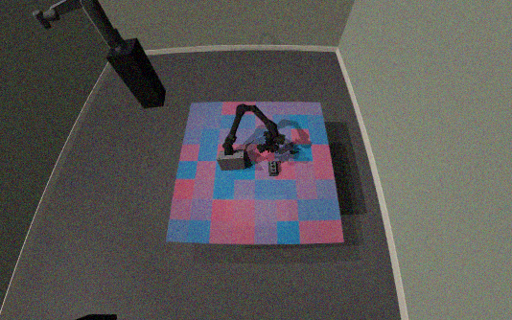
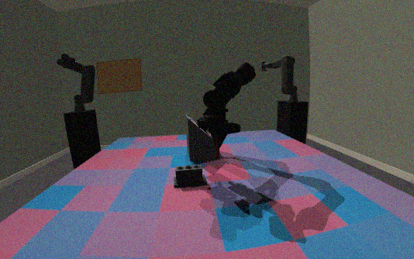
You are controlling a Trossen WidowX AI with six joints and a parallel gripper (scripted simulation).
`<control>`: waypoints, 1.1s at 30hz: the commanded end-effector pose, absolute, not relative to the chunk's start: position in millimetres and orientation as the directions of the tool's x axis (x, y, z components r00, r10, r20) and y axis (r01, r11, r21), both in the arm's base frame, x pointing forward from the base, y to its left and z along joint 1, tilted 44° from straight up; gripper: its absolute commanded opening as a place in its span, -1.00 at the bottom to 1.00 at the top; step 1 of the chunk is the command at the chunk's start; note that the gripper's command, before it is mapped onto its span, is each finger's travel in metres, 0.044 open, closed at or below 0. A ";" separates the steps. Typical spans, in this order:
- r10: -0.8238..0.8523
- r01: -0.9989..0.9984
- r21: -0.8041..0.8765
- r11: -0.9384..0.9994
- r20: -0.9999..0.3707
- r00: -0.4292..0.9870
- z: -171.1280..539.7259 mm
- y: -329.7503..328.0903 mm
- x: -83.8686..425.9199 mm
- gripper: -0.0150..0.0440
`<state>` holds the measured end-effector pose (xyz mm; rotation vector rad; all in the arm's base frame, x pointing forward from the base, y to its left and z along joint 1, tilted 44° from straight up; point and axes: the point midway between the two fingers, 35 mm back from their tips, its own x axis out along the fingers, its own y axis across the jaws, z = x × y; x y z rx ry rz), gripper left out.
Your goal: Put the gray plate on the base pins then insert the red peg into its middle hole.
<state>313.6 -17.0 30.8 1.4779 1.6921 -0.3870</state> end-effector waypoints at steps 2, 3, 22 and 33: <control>0.664 0.924 0.283 0.259 -0.747 0.043 21.1 -29.5 318.8 -0.49; 0.664 0.924 0.283 0.258 -0.746 0.043 19.1 -31.7 319.9 -0.49; 0.673 0.923 0.290 0.252 -0.738 0.048 -21.9 -74.2 334.7 -0.49; 0.680 0.923 0.296 0.247 -0.731 0.052 -48.2 -97.8 339.4 -0.49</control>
